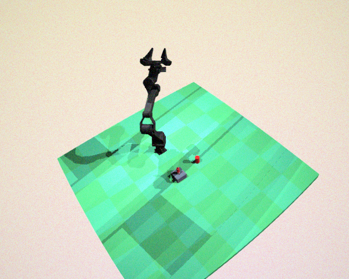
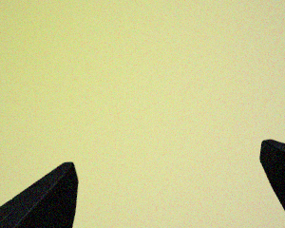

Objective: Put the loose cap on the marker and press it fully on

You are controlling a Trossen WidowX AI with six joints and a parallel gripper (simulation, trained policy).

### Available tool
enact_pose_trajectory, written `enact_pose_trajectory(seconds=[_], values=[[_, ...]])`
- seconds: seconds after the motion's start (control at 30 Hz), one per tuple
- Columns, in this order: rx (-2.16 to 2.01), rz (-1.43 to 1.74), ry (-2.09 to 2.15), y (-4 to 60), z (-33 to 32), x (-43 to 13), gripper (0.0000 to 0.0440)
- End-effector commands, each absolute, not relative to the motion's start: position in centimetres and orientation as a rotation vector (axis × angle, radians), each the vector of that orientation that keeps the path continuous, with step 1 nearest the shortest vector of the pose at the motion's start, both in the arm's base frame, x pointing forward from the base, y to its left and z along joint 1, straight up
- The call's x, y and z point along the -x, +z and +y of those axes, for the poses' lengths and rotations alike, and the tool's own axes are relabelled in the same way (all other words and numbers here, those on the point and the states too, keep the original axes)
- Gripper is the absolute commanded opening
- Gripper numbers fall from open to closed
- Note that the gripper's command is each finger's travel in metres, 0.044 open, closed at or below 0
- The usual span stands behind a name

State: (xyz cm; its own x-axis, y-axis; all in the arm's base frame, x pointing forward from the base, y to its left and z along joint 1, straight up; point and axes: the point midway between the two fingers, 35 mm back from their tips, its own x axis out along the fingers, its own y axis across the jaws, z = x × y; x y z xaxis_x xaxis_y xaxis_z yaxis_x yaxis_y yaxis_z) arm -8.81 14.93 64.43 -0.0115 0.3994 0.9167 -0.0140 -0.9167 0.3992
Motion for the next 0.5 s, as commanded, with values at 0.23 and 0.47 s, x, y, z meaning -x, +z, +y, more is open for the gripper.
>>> enact_pose_trajectory(seconds=[0.23, 0.47], values=[[-1.872, 0.412, 2.007, 64.1, 15.9, 9.0, 0.0211], [-1.776, 0.434, 2.017, 63.7, 16.8, 9.3, 0.0229]])
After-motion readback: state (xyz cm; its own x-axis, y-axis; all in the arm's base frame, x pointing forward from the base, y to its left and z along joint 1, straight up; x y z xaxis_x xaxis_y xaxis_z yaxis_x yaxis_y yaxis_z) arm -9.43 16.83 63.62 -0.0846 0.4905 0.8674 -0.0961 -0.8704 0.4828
